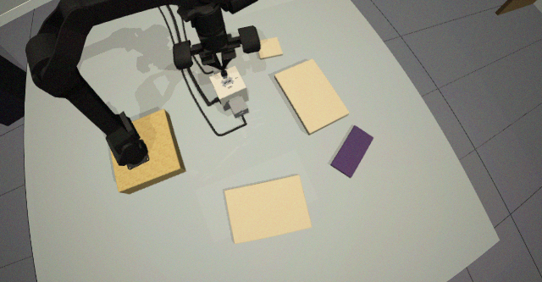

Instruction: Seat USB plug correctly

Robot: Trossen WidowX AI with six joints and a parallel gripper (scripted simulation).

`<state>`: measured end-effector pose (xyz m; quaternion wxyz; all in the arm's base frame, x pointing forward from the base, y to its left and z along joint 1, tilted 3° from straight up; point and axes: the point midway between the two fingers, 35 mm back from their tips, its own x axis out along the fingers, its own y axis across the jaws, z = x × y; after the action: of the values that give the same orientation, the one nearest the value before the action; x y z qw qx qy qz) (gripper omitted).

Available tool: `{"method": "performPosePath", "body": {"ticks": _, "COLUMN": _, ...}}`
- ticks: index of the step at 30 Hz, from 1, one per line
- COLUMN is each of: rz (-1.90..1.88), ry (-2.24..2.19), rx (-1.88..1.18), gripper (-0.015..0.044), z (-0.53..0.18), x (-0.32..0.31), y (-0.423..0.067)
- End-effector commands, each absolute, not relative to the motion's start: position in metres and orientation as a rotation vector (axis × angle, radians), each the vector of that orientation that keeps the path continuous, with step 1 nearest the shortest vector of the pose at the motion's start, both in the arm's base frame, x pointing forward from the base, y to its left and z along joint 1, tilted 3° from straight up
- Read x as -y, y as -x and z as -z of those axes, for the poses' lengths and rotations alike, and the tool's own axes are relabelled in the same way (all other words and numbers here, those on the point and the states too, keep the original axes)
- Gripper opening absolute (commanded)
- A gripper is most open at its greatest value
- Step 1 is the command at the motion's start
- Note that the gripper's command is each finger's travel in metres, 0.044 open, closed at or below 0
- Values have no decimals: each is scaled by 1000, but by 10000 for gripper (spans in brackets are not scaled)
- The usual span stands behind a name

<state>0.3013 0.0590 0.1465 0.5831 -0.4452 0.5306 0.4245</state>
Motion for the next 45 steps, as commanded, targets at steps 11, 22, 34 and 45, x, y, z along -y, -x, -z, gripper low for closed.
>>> {"method": "performPosePath", "body": {"ticks": 11, "rz": -731, "ry": 756, "rx": -1357, "gripper": 0, "z": -146, "x": -59, "y": -301}}
{"method": "performPosePath", "body": {"ticks": 22, "rz": -520, "ry": 527, "rx": -1425, "gripper": 0, "z": -146, "x": -59, "y": -301}}
{"method": "performPosePath", "body": {"ticks": 34, "rz": -288, "ry": 275, "rx": -1472, "gripper": 0, "z": -146, "x": -59, "y": -301}}
{"method": "performPosePath", "body": {"ticks": 45, "rz": -73, "ry": 43, "rx": -1492, "gripper": 0, "z": -146, "x": -59, "y": -301}}
